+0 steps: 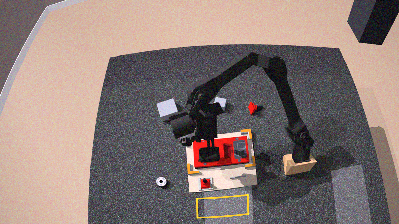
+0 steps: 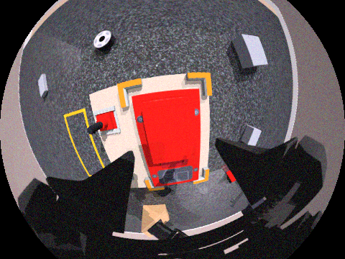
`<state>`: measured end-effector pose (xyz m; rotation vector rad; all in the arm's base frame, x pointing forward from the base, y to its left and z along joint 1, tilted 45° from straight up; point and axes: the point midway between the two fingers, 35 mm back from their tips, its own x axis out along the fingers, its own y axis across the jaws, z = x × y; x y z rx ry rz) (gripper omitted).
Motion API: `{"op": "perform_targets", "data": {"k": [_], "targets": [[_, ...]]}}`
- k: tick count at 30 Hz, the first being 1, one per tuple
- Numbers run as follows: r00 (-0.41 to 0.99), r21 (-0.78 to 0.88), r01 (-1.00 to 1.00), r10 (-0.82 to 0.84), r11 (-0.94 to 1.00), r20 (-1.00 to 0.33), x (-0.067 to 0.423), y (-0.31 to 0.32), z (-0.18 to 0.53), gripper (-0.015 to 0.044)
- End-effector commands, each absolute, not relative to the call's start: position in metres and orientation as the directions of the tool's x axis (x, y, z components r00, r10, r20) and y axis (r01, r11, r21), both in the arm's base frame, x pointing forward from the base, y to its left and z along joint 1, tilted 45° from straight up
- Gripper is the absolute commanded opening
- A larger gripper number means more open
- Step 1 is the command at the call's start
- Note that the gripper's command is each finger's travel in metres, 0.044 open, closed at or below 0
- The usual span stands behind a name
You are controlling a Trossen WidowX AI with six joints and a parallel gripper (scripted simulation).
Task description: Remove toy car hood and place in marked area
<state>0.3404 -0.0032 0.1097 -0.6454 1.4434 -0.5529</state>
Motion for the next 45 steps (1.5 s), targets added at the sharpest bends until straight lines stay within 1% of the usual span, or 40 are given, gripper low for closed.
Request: {"op": "perform_targets", "data": {"k": [1,45], "targets": [[0.058,-0.7,-0.047,-0.698,0.712,-0.714,0.34,-0.006,0.107,0.044],[0.058,-0.701,-0.047,-0.699,0.711,-0.713,0.342,-0.023,0.089,0.044]]}}
